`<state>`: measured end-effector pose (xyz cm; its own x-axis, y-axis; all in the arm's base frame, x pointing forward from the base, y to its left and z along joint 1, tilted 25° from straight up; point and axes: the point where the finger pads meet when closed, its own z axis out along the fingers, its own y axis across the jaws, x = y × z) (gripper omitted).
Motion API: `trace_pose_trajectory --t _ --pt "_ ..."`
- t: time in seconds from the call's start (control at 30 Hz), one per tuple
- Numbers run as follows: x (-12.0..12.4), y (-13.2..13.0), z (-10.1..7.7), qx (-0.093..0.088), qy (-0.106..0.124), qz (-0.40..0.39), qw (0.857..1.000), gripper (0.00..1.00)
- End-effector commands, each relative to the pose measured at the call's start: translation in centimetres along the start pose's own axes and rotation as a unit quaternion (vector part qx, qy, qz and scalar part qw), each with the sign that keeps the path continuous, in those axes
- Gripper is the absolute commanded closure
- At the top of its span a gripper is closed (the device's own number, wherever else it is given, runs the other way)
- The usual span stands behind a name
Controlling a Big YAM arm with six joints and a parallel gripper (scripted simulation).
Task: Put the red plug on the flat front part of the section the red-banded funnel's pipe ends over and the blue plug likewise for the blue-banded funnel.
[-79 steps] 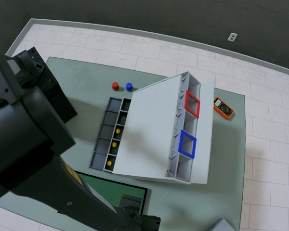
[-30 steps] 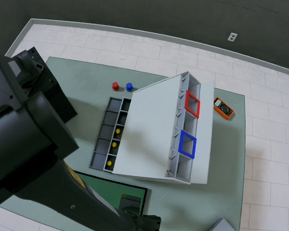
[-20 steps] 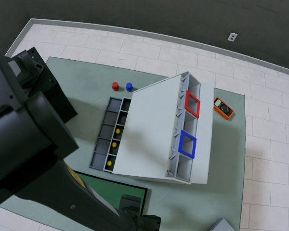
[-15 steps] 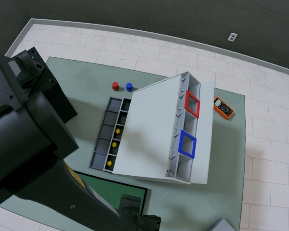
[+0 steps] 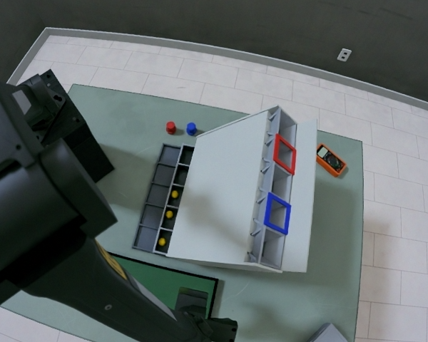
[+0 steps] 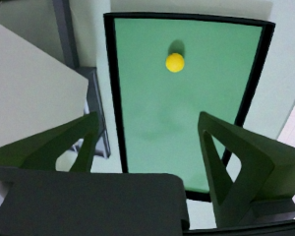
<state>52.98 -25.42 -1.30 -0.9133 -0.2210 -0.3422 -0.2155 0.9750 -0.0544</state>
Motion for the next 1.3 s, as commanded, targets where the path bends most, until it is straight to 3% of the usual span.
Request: trace_pose_trajectory --t 0.0,0.6,1.1,1.27 --pt "-0.5 -1.3 0.2 0.007 -0.008 -0.001 1.0 0.2" --pt "-0.5 -1.8 0.4 0.005 0.0 -0.002 1.0 0.2" --pt "-0.6 -3.3 10.4 0.006 -0.007 -0.003 1.0 0.2" --pt "-0.6 -3.3 10.3 0.006 -0.005 -0.003 1.0 0.2"
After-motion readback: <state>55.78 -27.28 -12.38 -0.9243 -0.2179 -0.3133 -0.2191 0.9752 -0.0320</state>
